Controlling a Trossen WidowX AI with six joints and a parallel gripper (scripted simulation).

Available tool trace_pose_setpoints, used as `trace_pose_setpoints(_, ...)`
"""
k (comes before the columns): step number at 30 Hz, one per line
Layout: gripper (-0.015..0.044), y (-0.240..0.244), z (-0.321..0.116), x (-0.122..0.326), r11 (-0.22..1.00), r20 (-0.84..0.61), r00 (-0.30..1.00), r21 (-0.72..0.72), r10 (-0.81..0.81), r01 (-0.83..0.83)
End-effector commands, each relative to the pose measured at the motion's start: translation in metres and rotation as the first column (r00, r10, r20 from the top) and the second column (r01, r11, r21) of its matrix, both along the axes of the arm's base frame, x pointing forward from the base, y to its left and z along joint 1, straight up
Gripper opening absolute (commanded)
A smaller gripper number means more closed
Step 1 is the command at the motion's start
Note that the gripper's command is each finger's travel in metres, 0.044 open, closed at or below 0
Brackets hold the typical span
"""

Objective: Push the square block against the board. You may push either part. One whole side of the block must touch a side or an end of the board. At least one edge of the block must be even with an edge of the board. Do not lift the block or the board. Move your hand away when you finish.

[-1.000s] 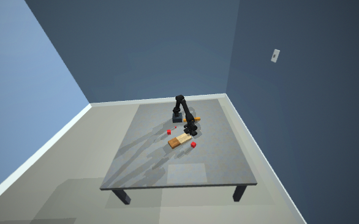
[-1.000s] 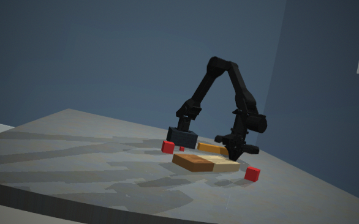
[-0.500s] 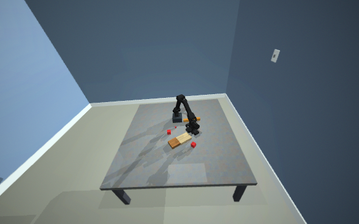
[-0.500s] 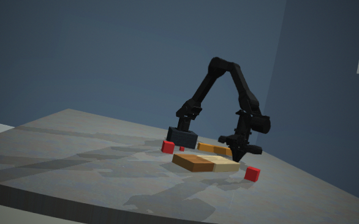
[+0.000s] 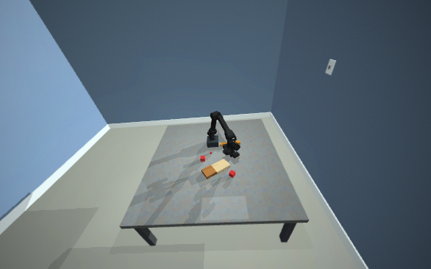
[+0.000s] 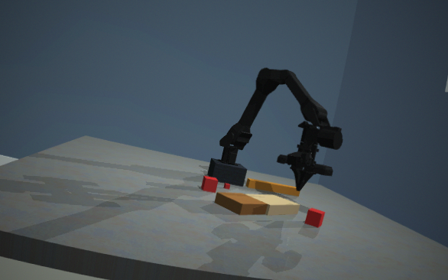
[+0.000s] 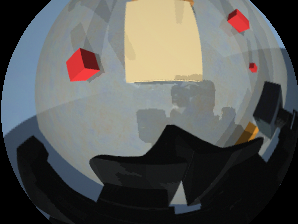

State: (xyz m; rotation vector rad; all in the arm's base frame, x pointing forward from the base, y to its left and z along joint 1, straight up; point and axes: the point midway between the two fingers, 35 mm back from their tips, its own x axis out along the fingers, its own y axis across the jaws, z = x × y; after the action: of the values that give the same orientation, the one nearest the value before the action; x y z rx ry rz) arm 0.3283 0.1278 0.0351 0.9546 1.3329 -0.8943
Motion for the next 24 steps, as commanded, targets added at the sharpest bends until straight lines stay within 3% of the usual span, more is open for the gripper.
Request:
trace_pose_setpoints(1,0.0,-0.002,0.0,0.004,0.999,0.0,0.999,-0.003,0.049,-0.049)
trace_pose_setpoints(12,0.0,-0.015,0.004,0.034,0.91,0.001,0.91,-0.024,0.414,-0.413)
trace_pose_setpoints(24,0.0,-0.034,0.008,0.065,0.668,-0.008,0.669,-0.046,0.743,-0.743)
